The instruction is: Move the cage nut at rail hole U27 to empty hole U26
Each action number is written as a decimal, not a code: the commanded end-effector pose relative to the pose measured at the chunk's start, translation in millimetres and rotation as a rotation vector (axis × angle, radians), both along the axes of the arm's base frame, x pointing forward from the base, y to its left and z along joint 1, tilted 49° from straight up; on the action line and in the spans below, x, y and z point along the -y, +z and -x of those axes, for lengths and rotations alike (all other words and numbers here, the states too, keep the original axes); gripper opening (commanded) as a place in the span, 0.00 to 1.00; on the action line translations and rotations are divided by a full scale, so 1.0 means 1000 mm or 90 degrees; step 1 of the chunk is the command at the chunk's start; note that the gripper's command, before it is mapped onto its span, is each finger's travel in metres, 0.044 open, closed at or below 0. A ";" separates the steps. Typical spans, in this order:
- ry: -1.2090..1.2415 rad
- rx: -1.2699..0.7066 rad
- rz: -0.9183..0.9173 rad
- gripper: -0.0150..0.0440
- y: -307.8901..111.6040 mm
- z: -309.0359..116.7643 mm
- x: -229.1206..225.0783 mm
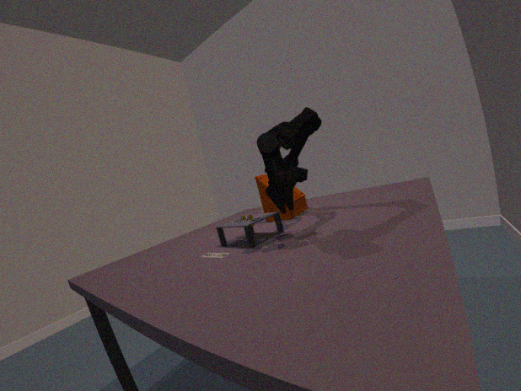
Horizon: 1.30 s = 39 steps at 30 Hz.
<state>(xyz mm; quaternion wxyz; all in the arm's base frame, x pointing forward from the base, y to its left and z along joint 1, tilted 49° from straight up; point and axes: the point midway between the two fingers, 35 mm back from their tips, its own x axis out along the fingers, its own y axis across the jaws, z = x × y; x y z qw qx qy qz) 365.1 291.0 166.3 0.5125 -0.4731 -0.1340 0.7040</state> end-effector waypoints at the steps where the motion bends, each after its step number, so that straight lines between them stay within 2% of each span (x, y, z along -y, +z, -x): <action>1: -0.092 -0.149 0.063 1.00 -0.043 -0.010 0.049; 10: -0.288 -0.527 0.160 1.00 -0.114 0.007 0.156; 16: -0.292 -0.535 0.161 1.00 -0.115 0.008 0.158; 22: -0.291 -0.535 0.161 1.00 -0.132 0.013 0.139; 34: -0.291 -0.535 0.161 0.47 -0.132 0.013 0.139; 39: -0.291 -0.535 0.161 0.46 -0.132 0.013 0.139</action>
